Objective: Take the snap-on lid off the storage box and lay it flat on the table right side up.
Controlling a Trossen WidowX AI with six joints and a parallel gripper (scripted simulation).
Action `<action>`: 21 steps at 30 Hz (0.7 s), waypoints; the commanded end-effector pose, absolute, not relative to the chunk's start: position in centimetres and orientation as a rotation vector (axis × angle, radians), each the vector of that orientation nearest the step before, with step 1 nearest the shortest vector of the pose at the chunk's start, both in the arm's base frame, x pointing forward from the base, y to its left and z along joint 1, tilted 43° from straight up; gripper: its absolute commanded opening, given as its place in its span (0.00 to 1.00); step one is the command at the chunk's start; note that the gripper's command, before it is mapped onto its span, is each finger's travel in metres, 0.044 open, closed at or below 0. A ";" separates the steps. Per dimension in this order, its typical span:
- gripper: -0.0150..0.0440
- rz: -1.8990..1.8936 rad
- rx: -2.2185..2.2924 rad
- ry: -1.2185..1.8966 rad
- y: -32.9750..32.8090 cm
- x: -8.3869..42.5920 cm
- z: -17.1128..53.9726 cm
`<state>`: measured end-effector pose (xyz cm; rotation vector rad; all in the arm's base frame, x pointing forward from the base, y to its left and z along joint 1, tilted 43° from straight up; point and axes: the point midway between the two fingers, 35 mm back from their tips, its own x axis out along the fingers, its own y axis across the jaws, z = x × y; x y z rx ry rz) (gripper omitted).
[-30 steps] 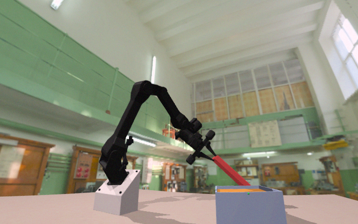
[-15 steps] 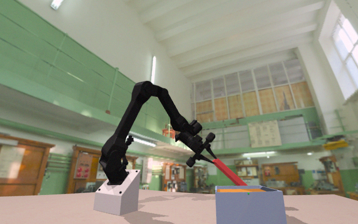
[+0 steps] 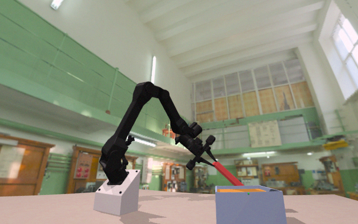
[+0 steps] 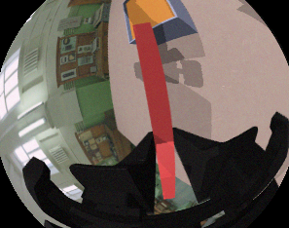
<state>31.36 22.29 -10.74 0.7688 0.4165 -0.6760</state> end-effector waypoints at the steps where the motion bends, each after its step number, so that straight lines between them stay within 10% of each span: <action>1: 0.25 -0.671 0.772 0.413 22.2 31.4 -10.8; 21: 0.25 -0.671 0.772 0.412 21.1 31.4 -12.0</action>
